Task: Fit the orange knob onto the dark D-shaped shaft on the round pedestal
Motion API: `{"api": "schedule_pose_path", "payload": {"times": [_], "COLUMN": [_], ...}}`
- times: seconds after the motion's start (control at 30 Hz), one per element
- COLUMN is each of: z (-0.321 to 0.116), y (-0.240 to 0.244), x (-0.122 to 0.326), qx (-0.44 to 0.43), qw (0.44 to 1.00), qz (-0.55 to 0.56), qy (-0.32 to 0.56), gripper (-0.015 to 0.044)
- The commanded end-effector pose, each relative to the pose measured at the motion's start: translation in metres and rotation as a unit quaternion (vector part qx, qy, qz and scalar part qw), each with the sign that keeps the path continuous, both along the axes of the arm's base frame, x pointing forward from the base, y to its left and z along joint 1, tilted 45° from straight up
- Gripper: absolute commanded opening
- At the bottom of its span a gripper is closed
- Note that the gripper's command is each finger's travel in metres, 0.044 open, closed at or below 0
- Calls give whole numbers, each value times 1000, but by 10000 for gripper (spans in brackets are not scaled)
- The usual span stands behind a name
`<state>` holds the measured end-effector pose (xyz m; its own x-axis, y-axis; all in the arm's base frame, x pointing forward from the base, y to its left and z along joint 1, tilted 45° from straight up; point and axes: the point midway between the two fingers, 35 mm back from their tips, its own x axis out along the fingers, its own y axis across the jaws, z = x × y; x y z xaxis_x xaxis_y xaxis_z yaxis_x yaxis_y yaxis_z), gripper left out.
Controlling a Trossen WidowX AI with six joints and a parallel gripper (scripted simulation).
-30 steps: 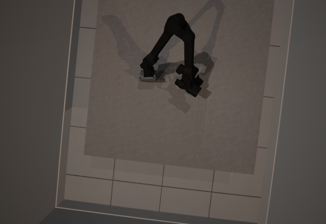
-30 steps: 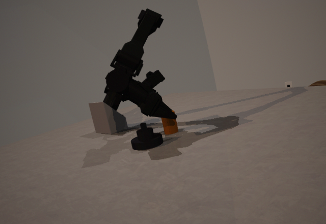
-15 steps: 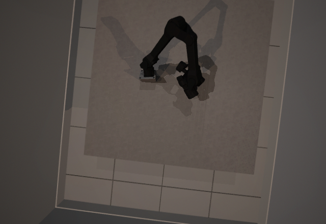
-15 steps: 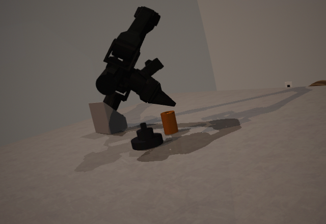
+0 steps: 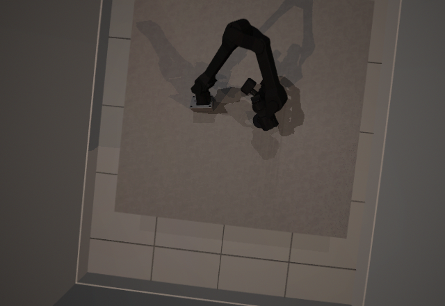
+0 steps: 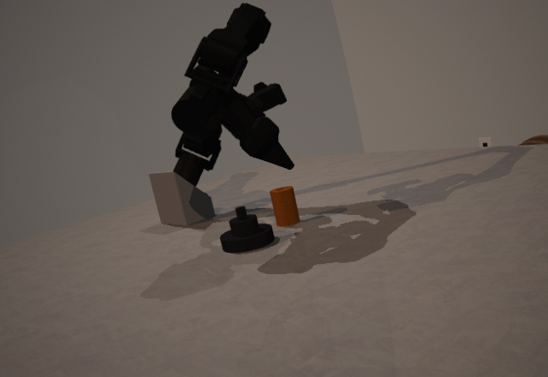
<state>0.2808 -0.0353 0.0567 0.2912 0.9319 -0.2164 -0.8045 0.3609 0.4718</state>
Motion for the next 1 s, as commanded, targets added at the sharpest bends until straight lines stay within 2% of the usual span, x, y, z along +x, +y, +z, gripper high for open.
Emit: {"api": "schedule_pose_path", "payload": {"times": [0.0, 0.07, 0.1, 0.67, 0.8, 0.97], "z": [11, 15, 16, 16, 15, 15], "y": [-15, -25, -27, -27, -26, -25], "x": [2, 7, 7, 7, 7, 8], "qx": [-194, -264, -273, -272, -241, -184], "qw": [974, 955, 953, 953, 941, 880], "qz": [90, 88, 87, 83, 7, -110], "qy": [73, 98, 101, 107, 237, 424], "gripper": [440, 440, 440, 440, 440, 440]}}
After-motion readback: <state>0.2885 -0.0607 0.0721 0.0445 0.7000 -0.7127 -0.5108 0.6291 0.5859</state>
